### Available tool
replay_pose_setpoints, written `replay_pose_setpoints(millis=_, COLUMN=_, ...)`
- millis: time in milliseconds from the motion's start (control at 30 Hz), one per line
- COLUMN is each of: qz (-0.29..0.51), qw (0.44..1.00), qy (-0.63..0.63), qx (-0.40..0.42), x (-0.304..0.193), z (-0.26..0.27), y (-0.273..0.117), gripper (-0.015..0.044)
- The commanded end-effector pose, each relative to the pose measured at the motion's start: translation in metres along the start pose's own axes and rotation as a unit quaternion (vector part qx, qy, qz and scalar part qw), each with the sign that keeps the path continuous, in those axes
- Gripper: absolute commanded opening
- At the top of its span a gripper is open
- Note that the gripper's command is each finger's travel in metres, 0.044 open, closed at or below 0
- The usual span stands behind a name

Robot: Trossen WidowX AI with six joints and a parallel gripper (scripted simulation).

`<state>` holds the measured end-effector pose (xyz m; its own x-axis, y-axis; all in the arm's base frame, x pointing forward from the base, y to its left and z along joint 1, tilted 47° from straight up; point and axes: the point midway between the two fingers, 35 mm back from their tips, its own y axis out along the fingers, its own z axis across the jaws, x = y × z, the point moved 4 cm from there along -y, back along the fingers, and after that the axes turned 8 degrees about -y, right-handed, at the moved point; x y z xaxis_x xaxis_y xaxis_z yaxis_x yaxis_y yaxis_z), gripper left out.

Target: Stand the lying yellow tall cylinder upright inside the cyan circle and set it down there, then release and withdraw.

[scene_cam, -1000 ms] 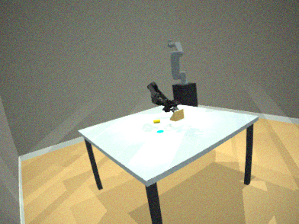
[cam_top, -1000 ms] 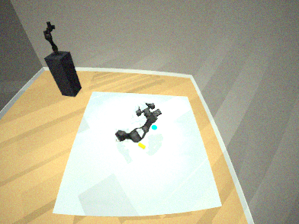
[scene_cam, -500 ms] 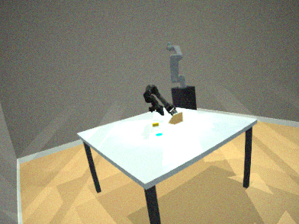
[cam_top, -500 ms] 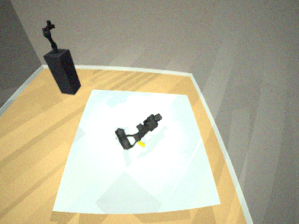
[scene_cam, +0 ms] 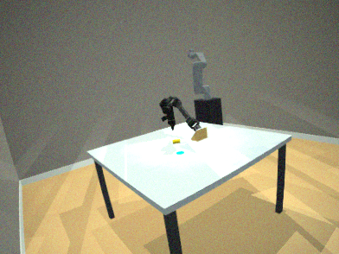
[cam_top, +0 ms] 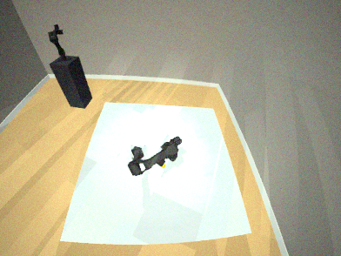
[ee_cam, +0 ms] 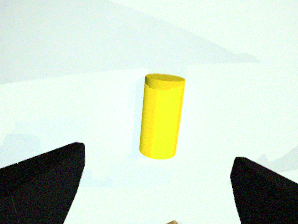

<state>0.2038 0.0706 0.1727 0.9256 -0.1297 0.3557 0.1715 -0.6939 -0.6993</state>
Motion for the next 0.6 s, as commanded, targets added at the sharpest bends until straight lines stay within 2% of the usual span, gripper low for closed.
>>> replay_pose_setpoints(millis=0, qz=-0.005, qw=1.0, qy=-0.005, qx=-0.003, x=0.003, z=-0.002, y=0.008, gripper=0.0309)
replay_pose_setpoints(millis=233, qz=-0.008, qw=1.0, qy=-0.004, qx=-0.004, x=0.005, z=-0.004, y=0.1, gripper=0.0309)
replay_pose_setpoints(millis=433, qz=-0.008, qw=1.0, qy=-0.003, qx=-0.006, x=0.003, z=-0.006, y=0.109, gripper=0.0309)
replay_pose_setpoints(millis=567, qz=-0.008, qw=1.0, qy=-0.003, qx=-0.006, x=0.003, z=-0.006, y=0.109, gripper=0.0204)
